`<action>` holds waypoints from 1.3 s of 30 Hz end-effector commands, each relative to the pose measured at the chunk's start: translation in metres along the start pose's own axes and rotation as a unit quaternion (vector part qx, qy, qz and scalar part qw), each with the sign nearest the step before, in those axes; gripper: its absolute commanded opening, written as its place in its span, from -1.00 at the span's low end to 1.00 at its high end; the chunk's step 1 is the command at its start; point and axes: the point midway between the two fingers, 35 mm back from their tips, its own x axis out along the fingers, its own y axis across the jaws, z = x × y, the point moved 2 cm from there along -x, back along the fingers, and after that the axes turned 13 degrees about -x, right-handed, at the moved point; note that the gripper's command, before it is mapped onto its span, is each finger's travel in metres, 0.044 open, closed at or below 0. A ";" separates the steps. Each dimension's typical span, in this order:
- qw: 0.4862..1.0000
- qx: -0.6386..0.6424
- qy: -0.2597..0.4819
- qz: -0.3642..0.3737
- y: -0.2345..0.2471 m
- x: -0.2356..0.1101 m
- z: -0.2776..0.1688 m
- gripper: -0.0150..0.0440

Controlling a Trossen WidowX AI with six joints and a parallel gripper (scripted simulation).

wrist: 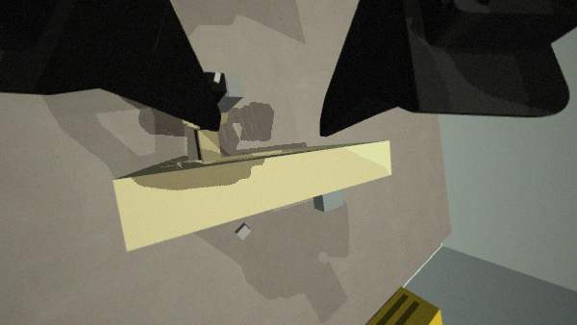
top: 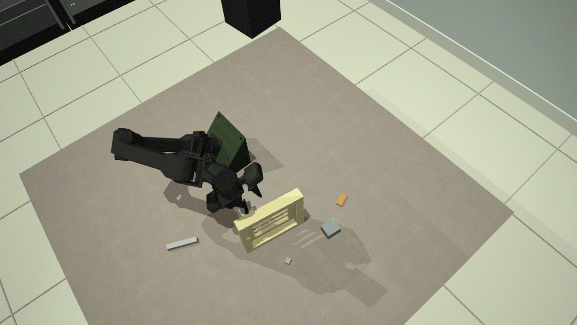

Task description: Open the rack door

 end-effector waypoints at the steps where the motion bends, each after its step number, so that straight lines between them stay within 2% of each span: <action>1: 0.999 -0.016 0.034 -0.038 0.003 0.001 -0.006 0.48; 17: 0.961 -0.119 0.129 -0.214 0.005 -0.010 -0.018 0.48; 39: 0.956 -0.123 0.163 -0.213 -0.007 0.015 -0.023 0.48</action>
